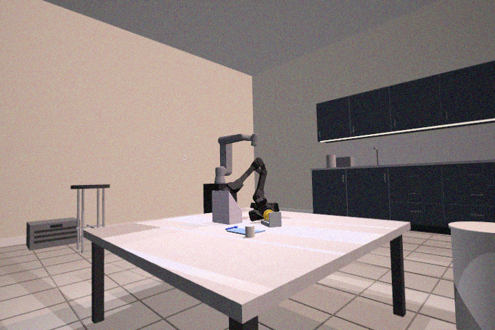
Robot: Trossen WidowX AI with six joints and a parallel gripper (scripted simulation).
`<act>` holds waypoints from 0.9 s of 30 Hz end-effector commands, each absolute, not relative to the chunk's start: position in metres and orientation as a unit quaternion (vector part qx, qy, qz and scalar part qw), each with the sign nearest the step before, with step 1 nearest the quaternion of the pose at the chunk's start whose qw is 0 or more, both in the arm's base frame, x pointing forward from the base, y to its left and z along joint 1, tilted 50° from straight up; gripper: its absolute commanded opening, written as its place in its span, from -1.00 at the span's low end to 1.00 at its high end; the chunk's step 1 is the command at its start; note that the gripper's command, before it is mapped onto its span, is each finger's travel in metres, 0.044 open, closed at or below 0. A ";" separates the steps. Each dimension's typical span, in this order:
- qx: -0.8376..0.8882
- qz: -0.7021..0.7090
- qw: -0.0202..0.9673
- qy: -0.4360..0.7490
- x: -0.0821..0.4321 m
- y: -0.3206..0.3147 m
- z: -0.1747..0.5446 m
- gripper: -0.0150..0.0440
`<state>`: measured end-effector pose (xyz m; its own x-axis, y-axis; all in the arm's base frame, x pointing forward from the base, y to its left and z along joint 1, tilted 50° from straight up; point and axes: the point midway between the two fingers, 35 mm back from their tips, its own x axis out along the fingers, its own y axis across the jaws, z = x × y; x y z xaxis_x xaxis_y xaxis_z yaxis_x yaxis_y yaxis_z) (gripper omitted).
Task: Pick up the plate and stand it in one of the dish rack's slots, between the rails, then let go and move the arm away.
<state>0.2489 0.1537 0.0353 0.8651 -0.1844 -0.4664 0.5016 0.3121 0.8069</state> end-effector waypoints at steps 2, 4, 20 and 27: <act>0.544 -0.215 0.797 0.148 0.248 0.153 0.035 -0.49; 0.544 -0.215 0.797 0.148 0.248 0.153 0.035 -0.49; 0.546 -0.215 0.796 0.147 0.249 0.154 0.035 0.67; 0.546 -0.215 0.796 0.147 0.249 0.154 0.035 0.86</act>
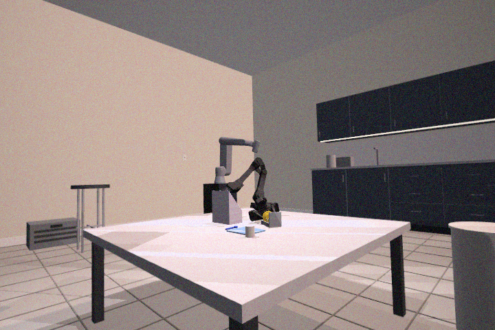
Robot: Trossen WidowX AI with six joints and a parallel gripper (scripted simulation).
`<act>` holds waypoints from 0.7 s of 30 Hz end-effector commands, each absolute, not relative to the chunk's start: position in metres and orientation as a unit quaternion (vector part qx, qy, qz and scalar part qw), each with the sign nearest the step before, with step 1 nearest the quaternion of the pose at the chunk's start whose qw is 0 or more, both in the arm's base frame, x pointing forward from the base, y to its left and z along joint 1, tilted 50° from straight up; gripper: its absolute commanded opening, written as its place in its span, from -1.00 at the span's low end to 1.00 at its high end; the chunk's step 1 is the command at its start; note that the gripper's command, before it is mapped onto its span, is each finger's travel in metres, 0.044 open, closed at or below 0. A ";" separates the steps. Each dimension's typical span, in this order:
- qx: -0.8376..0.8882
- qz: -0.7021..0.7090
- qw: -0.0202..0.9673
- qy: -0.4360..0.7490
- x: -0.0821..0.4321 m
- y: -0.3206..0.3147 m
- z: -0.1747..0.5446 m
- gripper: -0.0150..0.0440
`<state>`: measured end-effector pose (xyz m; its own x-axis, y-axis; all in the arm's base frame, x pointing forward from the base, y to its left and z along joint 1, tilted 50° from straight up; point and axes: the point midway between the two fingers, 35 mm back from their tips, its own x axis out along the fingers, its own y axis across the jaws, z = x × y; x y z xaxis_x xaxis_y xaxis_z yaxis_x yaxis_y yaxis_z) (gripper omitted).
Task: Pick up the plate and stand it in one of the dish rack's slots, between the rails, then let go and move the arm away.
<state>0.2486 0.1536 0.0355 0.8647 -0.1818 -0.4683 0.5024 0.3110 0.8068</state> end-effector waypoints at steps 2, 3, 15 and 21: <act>0.546 -0.215 0.796 0.147 0.249 0.154 0.035 0.86; 0.545 -0.216 0.797 0.146 0.249 0.152 0.036 0.86; 0.544 -0.221 0.796 0.143 0.255 0.081 0.103 0.86; 0.544 -0.216 0.799 0.137 0.254 0.064 0.117 0.86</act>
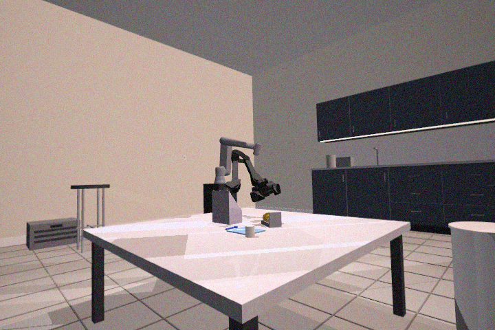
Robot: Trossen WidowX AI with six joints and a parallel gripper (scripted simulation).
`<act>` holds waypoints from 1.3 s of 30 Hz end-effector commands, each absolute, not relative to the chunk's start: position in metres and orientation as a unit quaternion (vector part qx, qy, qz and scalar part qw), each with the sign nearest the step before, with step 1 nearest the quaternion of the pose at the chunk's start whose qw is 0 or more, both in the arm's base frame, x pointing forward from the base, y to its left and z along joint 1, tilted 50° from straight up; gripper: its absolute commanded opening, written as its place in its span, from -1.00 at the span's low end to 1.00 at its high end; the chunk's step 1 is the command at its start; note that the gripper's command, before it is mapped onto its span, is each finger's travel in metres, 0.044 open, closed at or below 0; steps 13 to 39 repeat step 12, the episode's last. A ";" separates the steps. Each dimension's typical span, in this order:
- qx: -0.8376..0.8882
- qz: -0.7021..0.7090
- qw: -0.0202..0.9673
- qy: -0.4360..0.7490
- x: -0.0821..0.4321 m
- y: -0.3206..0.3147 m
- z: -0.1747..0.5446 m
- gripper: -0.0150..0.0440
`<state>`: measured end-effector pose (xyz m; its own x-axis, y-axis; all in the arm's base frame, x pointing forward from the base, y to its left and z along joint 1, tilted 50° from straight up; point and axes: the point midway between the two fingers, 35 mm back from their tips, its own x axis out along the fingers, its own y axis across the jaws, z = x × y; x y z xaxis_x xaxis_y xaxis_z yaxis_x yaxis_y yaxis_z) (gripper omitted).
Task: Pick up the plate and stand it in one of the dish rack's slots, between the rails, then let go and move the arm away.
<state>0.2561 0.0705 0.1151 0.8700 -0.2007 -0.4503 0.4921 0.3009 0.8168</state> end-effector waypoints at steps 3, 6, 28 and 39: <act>0.524 -0.224 0.808 0.150 0.256 0.061 0.114 0.86; 0.486 -0.239 0.822 0.176 0.259 0.055 0.108 0.86; 0.411 -0.260 0.842 0.236 0.265 0.043 0.096 0.86; 0.411 -0.260 0.842 0.236 0.265 0.043 0.096 0.86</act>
